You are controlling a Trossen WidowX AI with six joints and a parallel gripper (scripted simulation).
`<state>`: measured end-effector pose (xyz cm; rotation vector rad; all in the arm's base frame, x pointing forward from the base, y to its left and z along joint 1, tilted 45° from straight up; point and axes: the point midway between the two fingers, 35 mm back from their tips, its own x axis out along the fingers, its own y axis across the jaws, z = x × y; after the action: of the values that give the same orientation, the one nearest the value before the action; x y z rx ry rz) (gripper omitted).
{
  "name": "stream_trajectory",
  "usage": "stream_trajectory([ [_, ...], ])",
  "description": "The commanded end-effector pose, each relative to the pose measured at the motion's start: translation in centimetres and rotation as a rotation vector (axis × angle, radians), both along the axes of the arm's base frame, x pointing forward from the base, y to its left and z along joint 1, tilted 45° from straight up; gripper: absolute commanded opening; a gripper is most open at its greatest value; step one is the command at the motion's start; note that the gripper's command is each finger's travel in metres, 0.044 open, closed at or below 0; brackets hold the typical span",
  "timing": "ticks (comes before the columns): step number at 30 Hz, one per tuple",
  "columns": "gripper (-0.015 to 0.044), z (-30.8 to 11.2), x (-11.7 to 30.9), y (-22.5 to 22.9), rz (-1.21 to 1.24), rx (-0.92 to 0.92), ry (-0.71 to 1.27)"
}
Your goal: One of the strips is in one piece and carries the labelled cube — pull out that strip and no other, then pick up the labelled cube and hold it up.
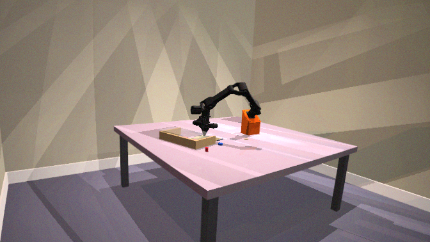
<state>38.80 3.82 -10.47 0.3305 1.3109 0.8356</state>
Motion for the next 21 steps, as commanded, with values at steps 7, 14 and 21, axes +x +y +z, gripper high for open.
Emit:
stream_trajectory([
  [7, 0.0000, -0.8, -1.9, -0.2, 0.007, 0.000, 0.011],
  [14, 0.0000, -1.1, -2.9, -0.4, 0.007, 0.000, 0.012],
  [21, 0.0000, -1.3, -3.8, -0.6, 0.007, 0.000, 0.012],
])
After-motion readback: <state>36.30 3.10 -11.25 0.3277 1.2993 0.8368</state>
